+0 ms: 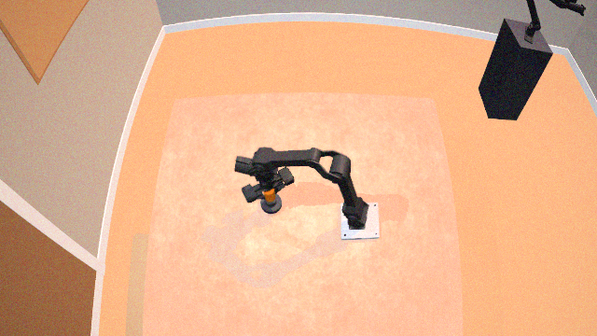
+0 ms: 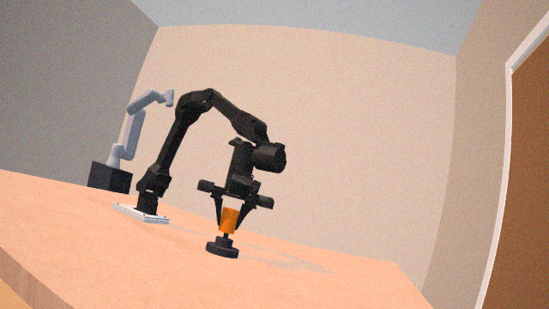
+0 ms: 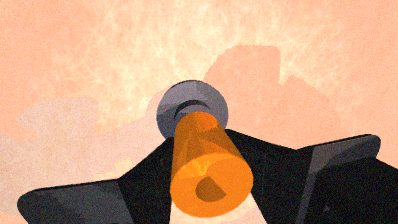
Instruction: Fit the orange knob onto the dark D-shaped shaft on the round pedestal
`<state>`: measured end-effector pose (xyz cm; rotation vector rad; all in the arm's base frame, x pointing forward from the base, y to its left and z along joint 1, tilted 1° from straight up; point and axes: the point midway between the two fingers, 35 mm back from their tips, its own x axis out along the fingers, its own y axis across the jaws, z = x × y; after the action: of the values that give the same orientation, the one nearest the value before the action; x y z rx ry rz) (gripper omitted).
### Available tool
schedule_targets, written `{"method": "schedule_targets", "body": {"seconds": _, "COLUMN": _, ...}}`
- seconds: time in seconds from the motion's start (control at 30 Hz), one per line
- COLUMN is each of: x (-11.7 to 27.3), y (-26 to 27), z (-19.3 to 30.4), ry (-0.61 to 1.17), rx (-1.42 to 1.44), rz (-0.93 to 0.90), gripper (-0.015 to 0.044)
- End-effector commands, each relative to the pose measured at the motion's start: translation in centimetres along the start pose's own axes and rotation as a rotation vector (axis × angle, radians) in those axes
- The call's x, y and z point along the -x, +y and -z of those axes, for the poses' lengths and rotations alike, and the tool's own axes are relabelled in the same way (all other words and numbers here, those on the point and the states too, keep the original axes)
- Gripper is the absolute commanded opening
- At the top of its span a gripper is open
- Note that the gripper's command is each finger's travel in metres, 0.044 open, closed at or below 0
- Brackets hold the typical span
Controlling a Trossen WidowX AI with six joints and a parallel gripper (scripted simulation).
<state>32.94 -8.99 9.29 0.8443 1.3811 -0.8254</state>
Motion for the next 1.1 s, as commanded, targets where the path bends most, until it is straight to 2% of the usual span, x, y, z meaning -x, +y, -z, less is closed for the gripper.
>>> {"method": "schedule_targets", "body": {"seconds": 0.0, "x": -0.02, "y": 0.07, "z": -0.05, "ry": -0.002, "rx": 0.007, "rz": -0.002, "gripper": 0.0000}}
{"method": "schedule_targets", "body": {"seconds": 1.07, "x": 0.12, "y": 0.58, "z": -0.41, "ry": -0.002, "rx": -0.069, "rz": -0.003, "gripper": 0.0000}}
